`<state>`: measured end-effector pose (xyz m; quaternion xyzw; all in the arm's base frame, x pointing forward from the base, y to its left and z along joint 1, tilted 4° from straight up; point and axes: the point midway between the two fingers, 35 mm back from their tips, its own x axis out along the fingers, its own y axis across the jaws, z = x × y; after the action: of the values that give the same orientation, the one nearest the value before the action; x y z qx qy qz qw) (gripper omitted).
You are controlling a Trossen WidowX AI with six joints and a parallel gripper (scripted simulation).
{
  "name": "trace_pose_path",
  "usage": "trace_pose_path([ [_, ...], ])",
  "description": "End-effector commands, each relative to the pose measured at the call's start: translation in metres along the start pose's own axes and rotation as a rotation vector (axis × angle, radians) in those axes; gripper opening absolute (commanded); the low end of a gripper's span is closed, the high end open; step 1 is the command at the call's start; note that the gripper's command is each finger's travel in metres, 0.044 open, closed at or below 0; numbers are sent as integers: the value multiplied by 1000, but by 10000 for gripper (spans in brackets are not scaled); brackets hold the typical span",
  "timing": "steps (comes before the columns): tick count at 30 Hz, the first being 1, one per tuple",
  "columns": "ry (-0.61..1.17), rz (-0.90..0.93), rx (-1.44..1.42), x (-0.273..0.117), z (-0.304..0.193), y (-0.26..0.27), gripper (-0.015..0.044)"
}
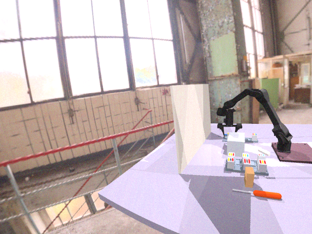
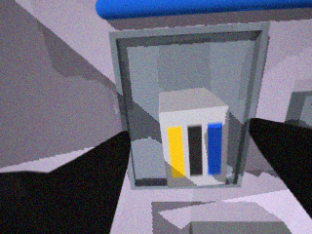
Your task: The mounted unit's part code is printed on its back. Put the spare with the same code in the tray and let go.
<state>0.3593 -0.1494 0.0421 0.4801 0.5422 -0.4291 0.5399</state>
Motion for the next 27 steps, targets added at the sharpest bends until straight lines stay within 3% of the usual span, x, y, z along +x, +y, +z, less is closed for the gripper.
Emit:
trace_pose_path([
  [1,0,0,0,-8,1,1,440],
  [9,5,-3,6,-105,0,0,440],
  [27,-6,8,11,-104,1,1,440],
])
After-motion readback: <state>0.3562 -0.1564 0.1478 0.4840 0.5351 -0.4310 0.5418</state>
